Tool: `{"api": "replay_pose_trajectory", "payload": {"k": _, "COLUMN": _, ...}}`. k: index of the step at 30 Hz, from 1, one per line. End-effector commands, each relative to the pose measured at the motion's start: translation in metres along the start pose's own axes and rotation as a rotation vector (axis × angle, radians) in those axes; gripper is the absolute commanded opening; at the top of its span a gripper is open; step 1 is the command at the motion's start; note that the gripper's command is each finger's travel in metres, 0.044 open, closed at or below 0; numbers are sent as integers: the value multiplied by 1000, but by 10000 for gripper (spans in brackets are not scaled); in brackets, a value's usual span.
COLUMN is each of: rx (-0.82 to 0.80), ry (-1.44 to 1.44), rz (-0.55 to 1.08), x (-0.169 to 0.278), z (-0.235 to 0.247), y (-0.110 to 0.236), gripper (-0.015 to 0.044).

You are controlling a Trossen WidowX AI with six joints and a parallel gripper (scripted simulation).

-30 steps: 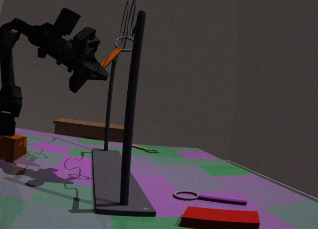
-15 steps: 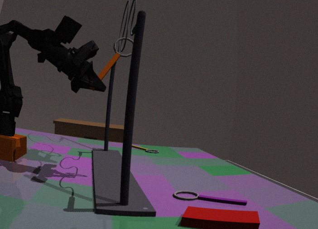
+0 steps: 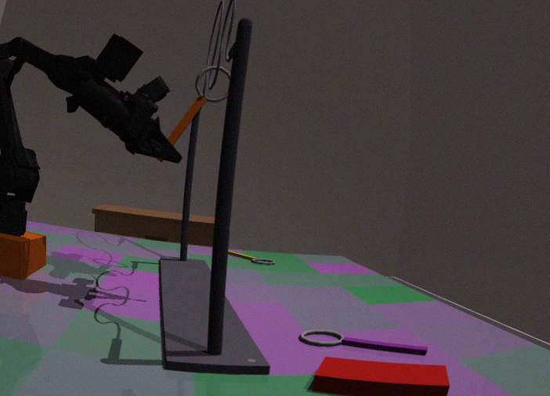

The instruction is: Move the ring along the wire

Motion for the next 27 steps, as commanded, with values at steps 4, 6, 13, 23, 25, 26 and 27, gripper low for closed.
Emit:
{"api": "replay_pose_trajectory", "payload": {"k": 4, "rx": -35, "ry": -50, "rz": -6, "x": 1, "z": 11, "y": 0, "gripper": -150}}
{"api": "replay_pose_trajectory", "payload": {"k": 6, "rx": -42, "ry": -59, "rz": -7, "x": 1, "z": 14, "y": 0, "gripper": -150}}
{"api": "replay_pose_trajectory", "payload": {"k": 13, "rx": -57, "ry": -79, "rz": -10, "x": 0, "z": 21, "y": 0, "gripper": -150}}
{"api": "replay_pose_trajectory", "payload": {"k": 23, "rx": -82, "ry": -113, "rz": -16, "x": -1, "z": 33, "y": -1, "gripper": -150}}
{"api": "replay_pose_trajectory", "payload": {"k": 25, "rx": -90, "ry": -125, "rz": -18, "x": -2, "z": 36, "y": -1, "gripper": -150}}
{"api": "replay_pose_trajectory", "payload": {"k": 26, "rx": -94, "ry": -131, "rz": -19, "x": -2, "z": 37, "y": -1, "gripper": -150}}
{"api": "replay_pose_trajectory", "payload": {"k": 27, "rx": -98, "ry": -137, "rz": -19, "x": -2, "z": 39, "y": -1, "gripper": -150}}
Point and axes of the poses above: the point midway between the two fingers, 35 mm back from their tips, its own y axis back along the fingers, its own z axis across the jaws, x = y × z, the point moved 10 cm from there along y, back along the fingers, and after that the axes turned 3 degrees about y, right-handed, at the moved point
